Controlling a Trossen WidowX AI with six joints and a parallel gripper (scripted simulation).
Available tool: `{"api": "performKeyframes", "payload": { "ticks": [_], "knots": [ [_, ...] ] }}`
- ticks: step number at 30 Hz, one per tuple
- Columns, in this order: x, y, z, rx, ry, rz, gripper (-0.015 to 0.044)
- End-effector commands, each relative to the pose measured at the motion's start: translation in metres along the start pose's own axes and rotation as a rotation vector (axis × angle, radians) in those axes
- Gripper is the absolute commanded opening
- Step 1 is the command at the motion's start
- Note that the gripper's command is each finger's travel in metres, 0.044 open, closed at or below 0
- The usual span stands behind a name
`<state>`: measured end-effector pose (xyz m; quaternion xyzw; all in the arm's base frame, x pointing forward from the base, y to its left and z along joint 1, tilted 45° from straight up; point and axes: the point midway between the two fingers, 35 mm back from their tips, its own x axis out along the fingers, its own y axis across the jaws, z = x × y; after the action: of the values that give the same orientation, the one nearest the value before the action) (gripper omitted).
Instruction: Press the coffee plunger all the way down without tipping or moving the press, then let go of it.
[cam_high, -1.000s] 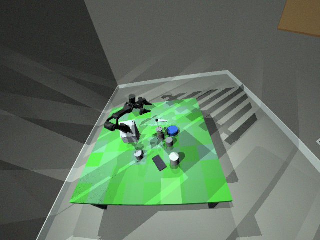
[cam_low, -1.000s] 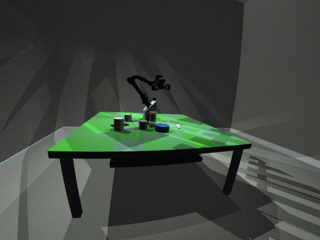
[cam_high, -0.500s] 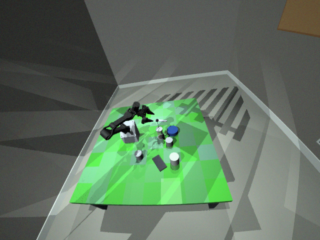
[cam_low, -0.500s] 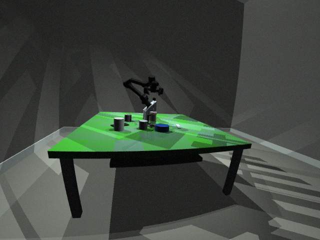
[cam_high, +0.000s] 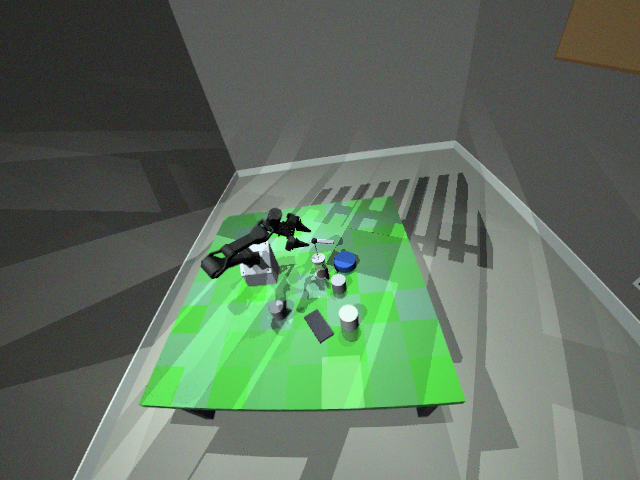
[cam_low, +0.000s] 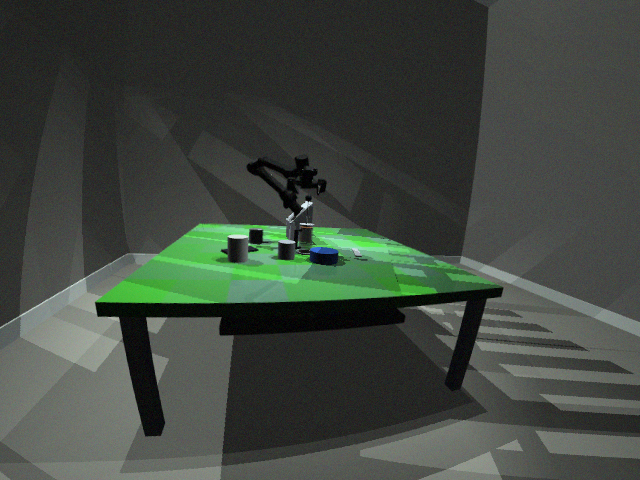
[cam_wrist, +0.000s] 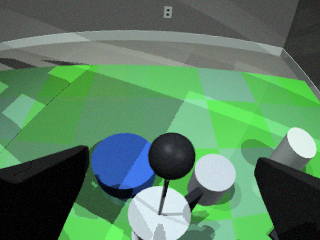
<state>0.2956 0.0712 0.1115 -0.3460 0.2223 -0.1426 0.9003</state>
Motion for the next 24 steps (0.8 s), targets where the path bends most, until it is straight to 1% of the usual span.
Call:
{"api": "performKeyframes", "payload": {
  "ticks": [1,16,24],
  "knots": [
    [0.006,0.001,-0.003,-0.011,0.003,0.003,0.0440],
    [0.028,0.000,-0.003,-0.012,-0.002,0.000,0.0440],
    [0.028,0.000,-0.003,-0.012,-0.002,0.000,0.0230]
  ]
}}
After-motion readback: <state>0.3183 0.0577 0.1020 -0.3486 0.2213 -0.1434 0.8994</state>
